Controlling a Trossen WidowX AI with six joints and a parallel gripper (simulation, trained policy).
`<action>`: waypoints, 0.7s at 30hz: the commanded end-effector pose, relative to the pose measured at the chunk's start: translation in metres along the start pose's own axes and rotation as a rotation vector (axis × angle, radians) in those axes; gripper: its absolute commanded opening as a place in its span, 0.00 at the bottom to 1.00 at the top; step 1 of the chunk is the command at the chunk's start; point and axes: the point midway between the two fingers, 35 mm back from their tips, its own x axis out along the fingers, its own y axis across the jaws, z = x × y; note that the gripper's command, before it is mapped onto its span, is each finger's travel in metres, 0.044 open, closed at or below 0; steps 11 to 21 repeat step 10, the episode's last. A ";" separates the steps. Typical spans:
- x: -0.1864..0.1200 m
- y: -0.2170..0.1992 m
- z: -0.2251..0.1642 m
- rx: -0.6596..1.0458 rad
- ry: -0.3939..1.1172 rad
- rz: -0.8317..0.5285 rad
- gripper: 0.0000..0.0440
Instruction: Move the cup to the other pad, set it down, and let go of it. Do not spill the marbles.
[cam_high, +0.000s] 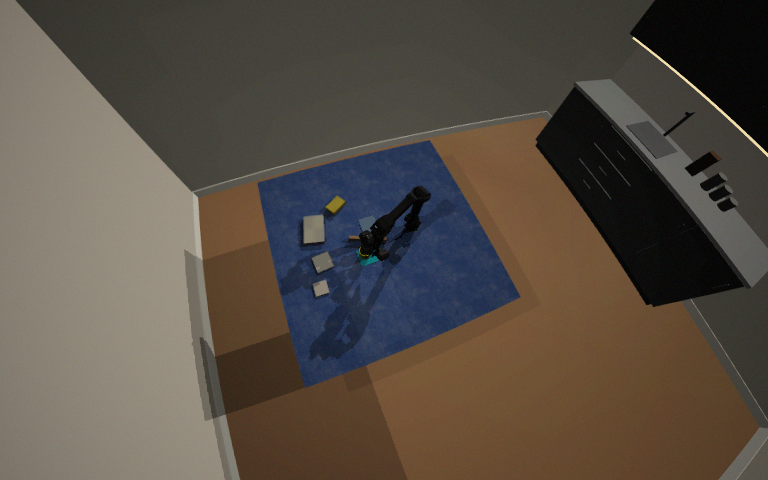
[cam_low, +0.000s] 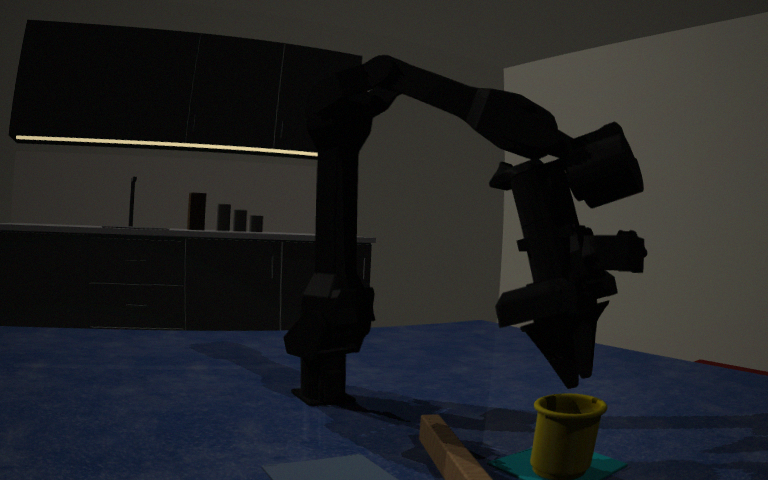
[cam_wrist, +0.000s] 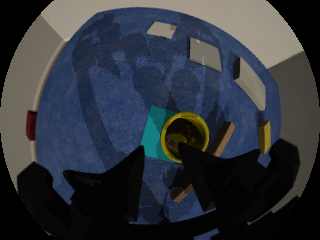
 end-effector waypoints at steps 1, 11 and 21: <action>-0.013 0.000 0.004 0.015 -0.037 0.008 0.48; -0.040 -0.006 0.016 0.048 -0.103 0.006 0.94; -0.040 -0.006 0.016 0.048 -0.103 0.006 0.94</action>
